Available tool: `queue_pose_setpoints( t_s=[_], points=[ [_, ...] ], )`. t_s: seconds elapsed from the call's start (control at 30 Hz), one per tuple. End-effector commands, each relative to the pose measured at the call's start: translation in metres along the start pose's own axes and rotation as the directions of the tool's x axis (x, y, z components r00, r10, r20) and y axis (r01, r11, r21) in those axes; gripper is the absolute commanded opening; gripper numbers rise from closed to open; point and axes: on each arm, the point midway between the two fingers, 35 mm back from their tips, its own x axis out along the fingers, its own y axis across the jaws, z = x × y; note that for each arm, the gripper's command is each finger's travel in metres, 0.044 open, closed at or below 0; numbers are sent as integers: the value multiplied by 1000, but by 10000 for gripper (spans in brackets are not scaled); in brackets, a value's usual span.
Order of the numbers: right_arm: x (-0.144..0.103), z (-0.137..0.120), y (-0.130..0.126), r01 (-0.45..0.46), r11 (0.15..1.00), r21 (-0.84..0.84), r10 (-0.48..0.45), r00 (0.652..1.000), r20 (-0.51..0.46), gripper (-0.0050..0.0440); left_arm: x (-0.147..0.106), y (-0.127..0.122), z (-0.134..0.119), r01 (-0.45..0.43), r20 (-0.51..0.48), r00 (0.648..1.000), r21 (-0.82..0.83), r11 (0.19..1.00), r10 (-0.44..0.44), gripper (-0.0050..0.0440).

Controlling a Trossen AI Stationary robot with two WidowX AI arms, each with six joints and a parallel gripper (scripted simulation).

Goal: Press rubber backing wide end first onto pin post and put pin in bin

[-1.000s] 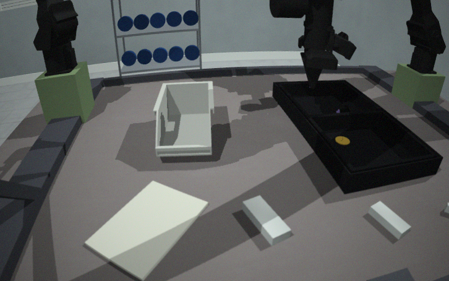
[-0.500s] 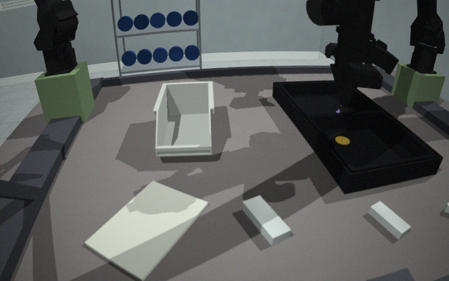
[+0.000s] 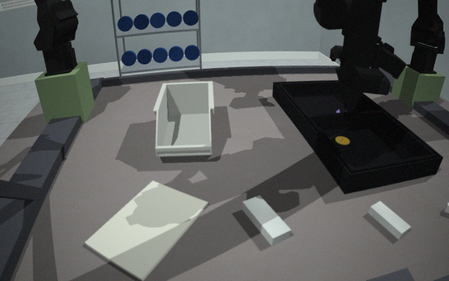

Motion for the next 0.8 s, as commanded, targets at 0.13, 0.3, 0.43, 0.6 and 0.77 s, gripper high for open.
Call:
queue_pose_setpoints(
  t_s=[0.13, 0.3, 0.43, 0.6, 0.77],
  points=[
    [13, 0, 1, 0, 1000, 5, 0, 1000, 0, -50, -5, 0, 7, -1, 23, 1000, 2, 1000, 0, 440],
    [33, 0, 1, 0, 1000, 5, 0, 1000, 0, -50, -5, 0, 7, -1, 23, 1000, 2, 1000, 0, 440],
    [43, 0, 1, 0, 1000, 5, 0, 1000, 0, -50, -5, 0, 7, -1, 23, 1000, 2, 1000, 0, 440],
    [41, -2, -1, 5, 1000, 5, -5, 1000, -5, -50, -5, 0, 7, -1, 23, 1000, 2, 1000, 0, 440],
    [34, -4, -2, 17, 1000, 3, -17, 1000, -17, -50, -5, 0, 7, -1, 23, 1000, 2, 1000, 0, 440]
  ],
)
